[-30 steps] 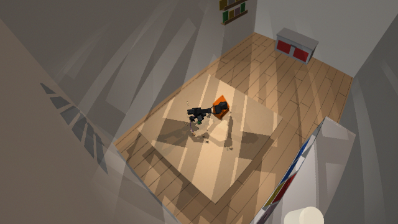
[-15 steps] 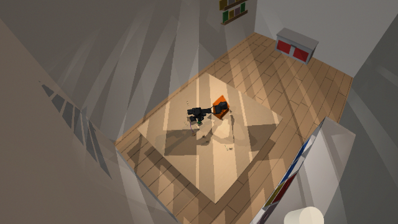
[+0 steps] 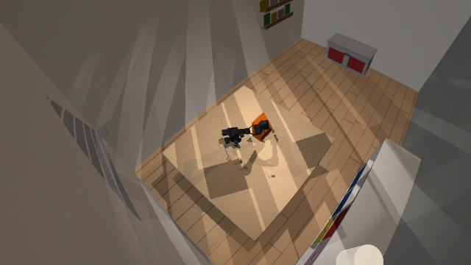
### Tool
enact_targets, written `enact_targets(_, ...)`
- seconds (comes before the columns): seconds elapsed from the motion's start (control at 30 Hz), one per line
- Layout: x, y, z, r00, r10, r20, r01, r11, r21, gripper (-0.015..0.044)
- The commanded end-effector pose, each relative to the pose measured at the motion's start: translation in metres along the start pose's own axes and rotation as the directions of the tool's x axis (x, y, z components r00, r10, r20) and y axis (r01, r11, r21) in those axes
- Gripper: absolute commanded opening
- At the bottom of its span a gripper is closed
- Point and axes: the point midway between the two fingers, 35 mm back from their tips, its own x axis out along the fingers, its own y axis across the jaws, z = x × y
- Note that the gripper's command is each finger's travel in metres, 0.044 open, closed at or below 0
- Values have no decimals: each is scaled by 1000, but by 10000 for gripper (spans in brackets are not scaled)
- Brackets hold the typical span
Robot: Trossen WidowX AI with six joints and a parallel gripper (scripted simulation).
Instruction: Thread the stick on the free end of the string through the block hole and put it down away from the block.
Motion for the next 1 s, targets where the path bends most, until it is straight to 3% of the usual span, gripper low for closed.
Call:
enact_targets(0.0,0,0,0,1000,0,0,0,1000,0,0)
enact_targets(0.5,0,0,0,1000,0,0,0,1000,0,0)
enact_targets(0.8,0,0,0,1000,0,0,0,1000,0,236)
enact_targets(0.87,0,0,0,1000,0,0,0,1000,0,238)
enact_targets(0.97,0,0,0,1000,0,0,0,1000,0,160)
